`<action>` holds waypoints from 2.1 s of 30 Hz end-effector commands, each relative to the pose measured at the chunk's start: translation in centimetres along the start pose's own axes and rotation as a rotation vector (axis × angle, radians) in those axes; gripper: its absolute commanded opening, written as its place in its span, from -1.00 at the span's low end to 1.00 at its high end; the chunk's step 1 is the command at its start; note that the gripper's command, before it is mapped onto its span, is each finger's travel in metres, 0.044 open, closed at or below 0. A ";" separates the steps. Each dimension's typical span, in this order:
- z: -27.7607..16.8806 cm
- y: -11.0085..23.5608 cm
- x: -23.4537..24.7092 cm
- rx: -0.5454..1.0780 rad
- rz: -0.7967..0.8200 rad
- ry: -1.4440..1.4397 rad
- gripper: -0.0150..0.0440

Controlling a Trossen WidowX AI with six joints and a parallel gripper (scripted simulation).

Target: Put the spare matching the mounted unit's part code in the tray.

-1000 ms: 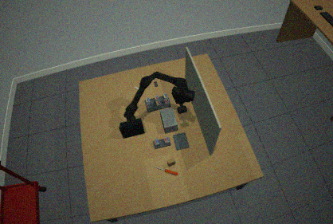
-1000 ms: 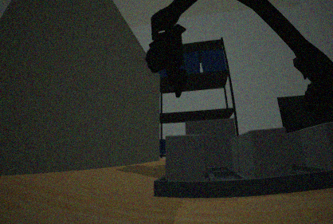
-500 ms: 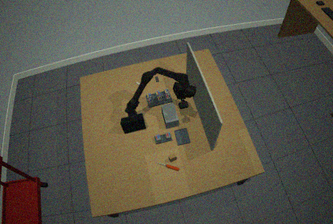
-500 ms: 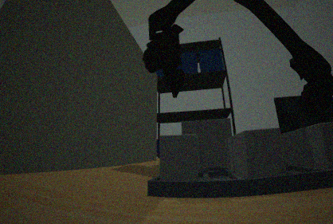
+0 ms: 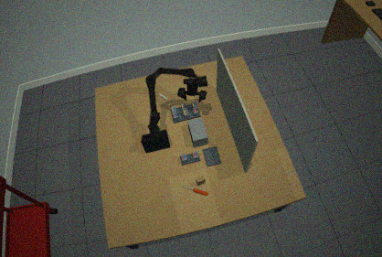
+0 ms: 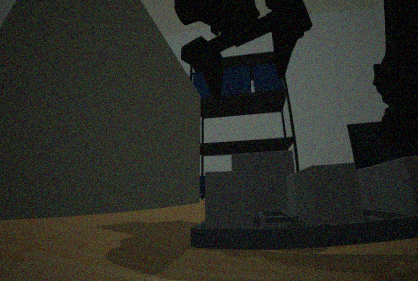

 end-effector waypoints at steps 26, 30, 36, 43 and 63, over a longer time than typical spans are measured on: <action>3.2 -5.8 7.4 -0.041 0.007 0.507 0.53; 3.2 -5.9 7.4 -0.041 0.007 0.507 0.53; 3.2 -6.7 7.3 -0.039 0.008 0.507 0.53; 3.3 -7.8 7.1 -0.038 0.008 0.508 0.53; 3.4 -11.0 7.1 -0.039 0.007 0.508 0.53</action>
Point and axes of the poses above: the point midway between the two fingers, 35 mm back from their tips, its own y axis back along the fingers, its own x axis across the jaws, z = x × y, the point moved 2 cm from there along y, back along the fingers, and after that the axes turned 10 degrees about y, right-handed, at the moved point
